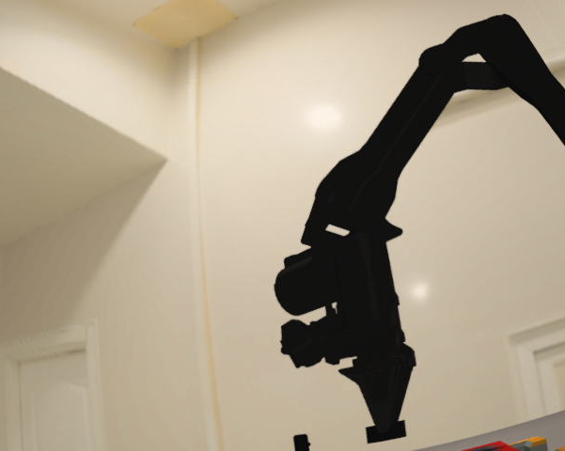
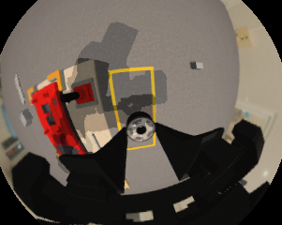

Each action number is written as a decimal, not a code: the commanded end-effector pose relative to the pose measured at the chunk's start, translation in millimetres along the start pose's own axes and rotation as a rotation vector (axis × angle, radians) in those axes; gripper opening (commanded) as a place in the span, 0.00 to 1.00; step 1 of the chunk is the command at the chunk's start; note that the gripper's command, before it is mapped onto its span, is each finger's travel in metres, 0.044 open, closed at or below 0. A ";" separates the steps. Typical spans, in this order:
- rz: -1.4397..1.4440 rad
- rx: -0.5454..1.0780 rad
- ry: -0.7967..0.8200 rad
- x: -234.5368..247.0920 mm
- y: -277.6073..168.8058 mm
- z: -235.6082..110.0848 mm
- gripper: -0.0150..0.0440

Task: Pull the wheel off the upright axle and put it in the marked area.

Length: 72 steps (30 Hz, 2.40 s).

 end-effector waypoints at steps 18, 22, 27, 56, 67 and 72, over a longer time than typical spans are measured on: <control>-0.002 0.009 0.003 1.5 -4.1 41.9 0.65; -0.002 0.008 0.004 1.0 -2.9 27.7 0.76; -0.002 0.003 0.005 0.9 -3.8 -16.4 0.76; -0.002 0.010 0.007 25.5 -87.3 -63.3 1.00; -0.002 0.010 0.007 25.5 -87.3 -63.3 1.00; -0.002 0.010 0.007 25.5 -87.3 -63.3 1.00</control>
Point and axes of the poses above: the point midway between the two fingers, 35 mm back from their tips, its own z axis out along the fingers, its own x axis across the jaws, y = z × x, the point moved 6 cm from there along -z, back along the fingers, and after that the axes turned 7 degrees about z, right-handed, at the moved point
